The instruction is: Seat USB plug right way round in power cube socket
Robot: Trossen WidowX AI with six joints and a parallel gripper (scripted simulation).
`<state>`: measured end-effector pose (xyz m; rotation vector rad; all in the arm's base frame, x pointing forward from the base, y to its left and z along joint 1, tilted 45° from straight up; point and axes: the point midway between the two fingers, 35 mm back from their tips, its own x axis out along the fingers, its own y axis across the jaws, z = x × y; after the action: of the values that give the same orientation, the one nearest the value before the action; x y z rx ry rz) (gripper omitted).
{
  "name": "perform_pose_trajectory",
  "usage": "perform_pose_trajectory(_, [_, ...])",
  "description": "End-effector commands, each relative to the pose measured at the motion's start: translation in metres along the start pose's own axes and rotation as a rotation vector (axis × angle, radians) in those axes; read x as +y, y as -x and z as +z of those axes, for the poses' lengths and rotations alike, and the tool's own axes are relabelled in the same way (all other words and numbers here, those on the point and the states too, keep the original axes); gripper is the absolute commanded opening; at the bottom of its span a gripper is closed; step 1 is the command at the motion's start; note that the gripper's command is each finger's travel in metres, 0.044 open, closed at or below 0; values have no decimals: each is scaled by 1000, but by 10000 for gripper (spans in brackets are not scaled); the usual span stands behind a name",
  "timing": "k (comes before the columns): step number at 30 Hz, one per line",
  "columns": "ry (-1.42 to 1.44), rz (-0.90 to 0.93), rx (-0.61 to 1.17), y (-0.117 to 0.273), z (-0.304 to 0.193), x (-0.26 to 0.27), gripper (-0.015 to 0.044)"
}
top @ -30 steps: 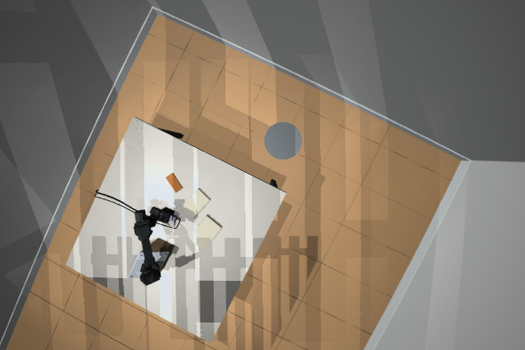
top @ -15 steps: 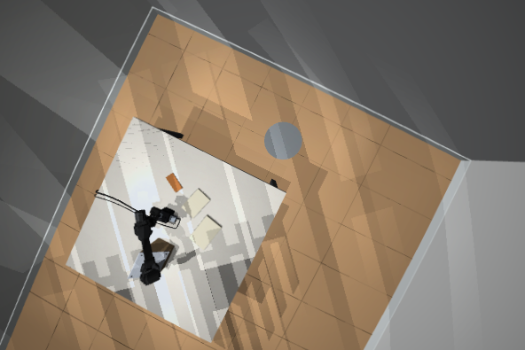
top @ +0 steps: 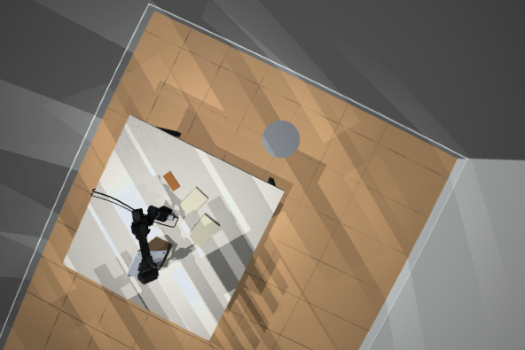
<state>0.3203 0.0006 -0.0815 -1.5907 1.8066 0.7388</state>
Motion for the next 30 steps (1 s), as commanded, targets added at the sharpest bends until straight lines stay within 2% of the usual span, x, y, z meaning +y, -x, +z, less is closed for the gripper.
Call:
perform_pose_trajectory(1, [-1,1,6,-2,-2,0,0])
perform_pose_trajectory(11, [-1,1,6,-2,-2,0,0])
perform_pose_trajectory(15, [0,0,0,0,0,0,95])
perform_pose_trajectory(30, [0,0,0,0,0,0,95])
